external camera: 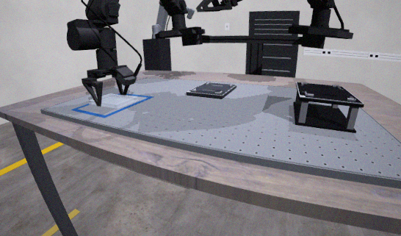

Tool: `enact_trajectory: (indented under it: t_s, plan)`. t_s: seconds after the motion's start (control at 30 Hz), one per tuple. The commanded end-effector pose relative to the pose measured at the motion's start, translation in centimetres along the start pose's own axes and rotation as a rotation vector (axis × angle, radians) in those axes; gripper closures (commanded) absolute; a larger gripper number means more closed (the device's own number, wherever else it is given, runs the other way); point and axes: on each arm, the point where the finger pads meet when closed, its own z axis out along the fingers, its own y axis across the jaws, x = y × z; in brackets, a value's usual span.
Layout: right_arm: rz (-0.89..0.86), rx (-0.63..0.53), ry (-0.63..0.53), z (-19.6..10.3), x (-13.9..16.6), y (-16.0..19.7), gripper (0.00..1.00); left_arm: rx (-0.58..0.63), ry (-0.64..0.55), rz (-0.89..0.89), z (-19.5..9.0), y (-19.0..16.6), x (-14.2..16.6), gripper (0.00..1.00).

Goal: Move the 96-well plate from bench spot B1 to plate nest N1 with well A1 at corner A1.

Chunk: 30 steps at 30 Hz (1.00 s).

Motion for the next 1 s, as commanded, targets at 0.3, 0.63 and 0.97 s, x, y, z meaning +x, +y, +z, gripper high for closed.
enact_trajectory:
  t_s: [0.3,0.63,0.97]
  plan:
    - [-0.011,0.007,-0.016,-2.9,-1.0,-0.3,0.0,0.014,-0.05,0.01,-0.3,-0.4,-1.9,0.0]
    - [-0.007,0.032,-0.014,-11.5,-0.9,-0.5,0.0,0.014,-0.05,0.01,-0.3,-0.4,-1.9,0.0]
    - [0.039,0.014,-0.016,-10.5,0.1,-0.4,0.0,0.014,-0.05,0.01,-0.3,-0.4,-1.9,0.0]
